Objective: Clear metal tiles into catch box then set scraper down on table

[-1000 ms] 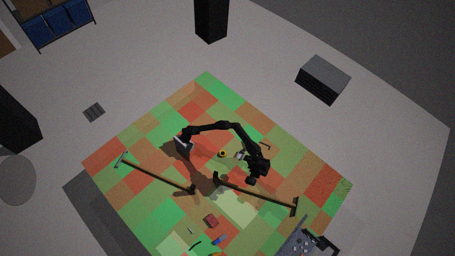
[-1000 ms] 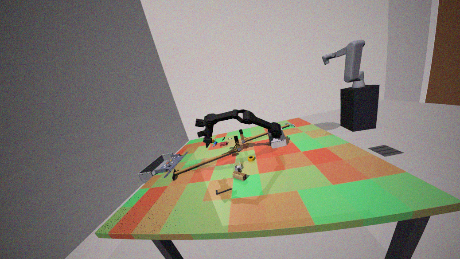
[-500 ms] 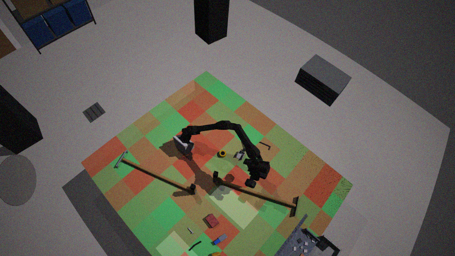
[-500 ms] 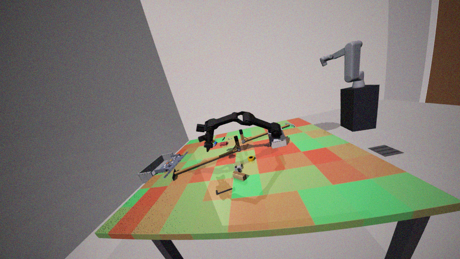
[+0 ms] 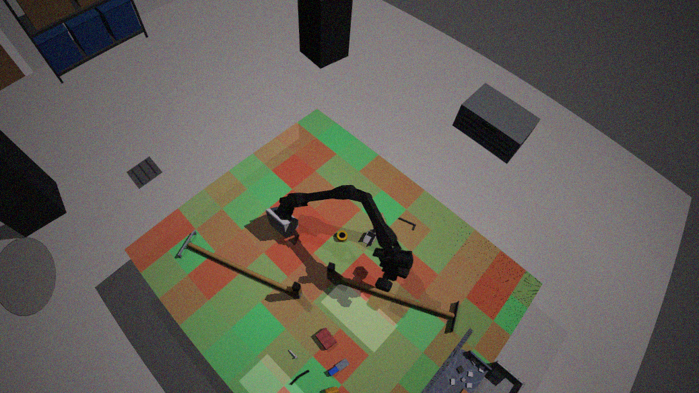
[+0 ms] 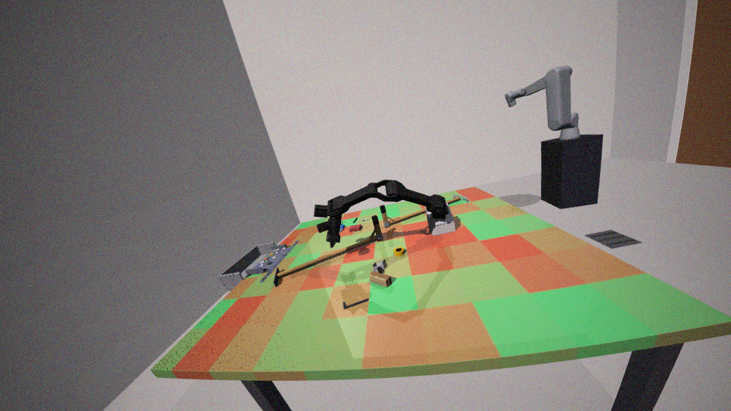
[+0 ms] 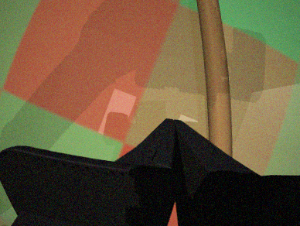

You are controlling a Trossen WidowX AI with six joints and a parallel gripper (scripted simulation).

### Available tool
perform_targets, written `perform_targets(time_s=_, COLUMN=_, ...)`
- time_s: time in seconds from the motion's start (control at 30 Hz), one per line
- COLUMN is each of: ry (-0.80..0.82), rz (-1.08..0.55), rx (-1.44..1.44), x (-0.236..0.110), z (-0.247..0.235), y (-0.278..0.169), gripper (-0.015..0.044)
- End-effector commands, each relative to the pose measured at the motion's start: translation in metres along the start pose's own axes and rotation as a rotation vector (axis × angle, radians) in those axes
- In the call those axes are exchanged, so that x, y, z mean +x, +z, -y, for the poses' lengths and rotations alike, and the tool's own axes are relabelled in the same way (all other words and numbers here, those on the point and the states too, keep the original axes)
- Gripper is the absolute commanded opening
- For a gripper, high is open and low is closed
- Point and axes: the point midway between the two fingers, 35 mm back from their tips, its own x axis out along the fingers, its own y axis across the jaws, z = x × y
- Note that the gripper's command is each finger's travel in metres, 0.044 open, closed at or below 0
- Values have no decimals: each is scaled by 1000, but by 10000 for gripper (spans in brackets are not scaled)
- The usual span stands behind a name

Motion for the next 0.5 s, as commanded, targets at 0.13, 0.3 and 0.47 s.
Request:
perform_targets(time_s=0.13, ry=-2, rz=-3, rx=7, x=20, z=0, y=-11, gripper=0)
perform_targets(time_s=0.3, ry=-1, rz=-2, rx=8, x=31, z=-1, y=-17, gripper=0)
perform_targets(time_s=0.47, ry=0, rz=-1, rx=8, x=41, z=-1, y=-23, gripper=0)
